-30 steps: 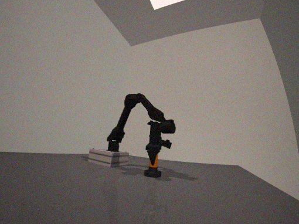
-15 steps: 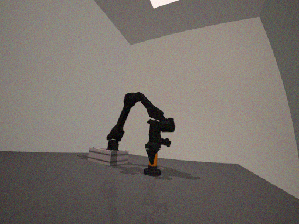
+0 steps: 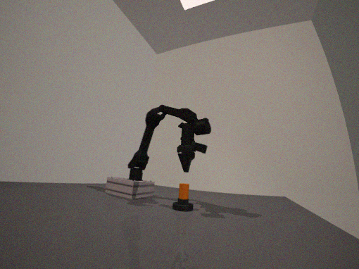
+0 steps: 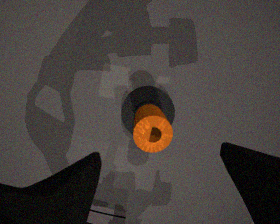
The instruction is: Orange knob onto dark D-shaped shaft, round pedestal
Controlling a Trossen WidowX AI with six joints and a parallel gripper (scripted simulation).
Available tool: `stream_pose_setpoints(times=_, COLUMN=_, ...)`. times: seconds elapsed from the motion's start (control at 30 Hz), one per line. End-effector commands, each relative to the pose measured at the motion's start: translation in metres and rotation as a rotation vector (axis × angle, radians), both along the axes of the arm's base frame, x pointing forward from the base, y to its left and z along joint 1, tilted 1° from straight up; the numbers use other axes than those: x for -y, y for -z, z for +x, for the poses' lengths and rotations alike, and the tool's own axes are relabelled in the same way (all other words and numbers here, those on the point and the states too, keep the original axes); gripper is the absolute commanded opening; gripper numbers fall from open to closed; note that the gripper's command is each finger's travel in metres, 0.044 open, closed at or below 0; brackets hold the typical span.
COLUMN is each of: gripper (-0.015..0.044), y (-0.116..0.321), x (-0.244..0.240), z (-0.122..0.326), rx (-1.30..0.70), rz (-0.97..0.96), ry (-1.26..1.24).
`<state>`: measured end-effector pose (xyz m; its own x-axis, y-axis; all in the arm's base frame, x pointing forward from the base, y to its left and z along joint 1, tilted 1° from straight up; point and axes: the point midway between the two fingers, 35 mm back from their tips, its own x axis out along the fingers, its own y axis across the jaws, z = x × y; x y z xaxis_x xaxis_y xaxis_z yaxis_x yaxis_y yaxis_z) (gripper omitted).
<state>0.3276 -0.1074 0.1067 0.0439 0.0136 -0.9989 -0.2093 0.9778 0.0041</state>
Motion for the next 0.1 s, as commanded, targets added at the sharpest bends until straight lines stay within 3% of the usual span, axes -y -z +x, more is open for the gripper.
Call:
stream_pose_setpoints(times=0.0, gripper=0.044, y=0.0002, x=-0.0002, z=-0.0011, rx=-0.015, rz=0.005, ry=-0.005)
stream_pose_setpoints(times=0.07, gripper=0.044, y=0.0002, x=-0.0002, z=-0.0011, rx=-0.015, rz=0.005, ry=-0.005)
